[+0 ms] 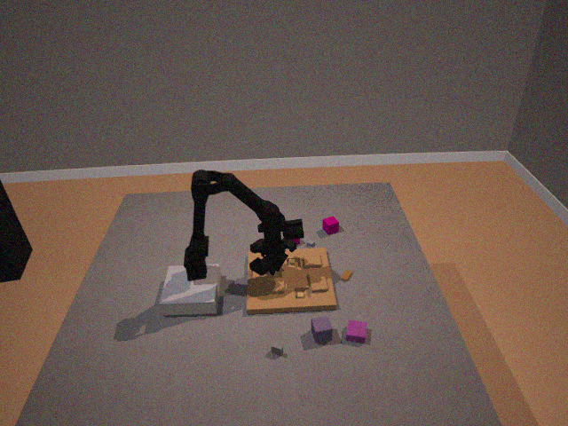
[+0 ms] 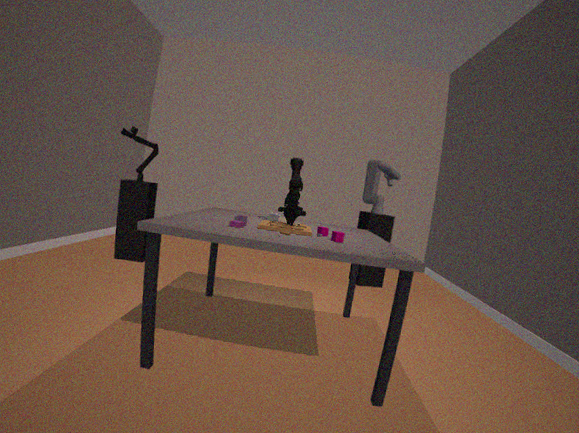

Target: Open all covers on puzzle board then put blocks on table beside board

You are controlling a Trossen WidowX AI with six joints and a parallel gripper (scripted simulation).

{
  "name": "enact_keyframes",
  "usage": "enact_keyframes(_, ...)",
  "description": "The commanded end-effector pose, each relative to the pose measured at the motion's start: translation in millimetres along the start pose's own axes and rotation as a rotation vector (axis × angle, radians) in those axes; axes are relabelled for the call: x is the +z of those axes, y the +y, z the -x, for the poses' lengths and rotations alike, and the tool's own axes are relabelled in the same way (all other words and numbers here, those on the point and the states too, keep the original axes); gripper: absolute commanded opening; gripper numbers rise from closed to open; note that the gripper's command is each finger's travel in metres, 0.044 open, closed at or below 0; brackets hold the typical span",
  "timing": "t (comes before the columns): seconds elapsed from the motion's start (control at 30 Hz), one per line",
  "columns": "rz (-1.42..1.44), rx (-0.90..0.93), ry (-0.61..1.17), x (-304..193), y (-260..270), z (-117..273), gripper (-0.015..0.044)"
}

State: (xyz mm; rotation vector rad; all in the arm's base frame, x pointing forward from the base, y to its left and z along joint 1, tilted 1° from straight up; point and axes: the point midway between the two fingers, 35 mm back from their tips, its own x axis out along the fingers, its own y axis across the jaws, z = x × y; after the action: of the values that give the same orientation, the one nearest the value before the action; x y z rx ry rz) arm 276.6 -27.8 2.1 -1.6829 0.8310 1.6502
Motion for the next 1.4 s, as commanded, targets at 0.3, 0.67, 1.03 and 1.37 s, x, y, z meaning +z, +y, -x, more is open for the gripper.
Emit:
enact_keyframes(0.3, 0.001, -0.002, 0.002, -1.4, -1.5, 16.7, 0.0080)
enact_keyframes(0.67, 0.002, 0.000, 0.001, -0.8, -0.8, 30.9, 0.0080)
enact_keyframes(1.03, 0.003, 0.001, 0.000, -0.8, -0.8, 47.5, 0.0080)
enact_keyframes(1.37, 0.003, 0.001, 0.000, -1.0, -1.0, 73.2, 0.0080)
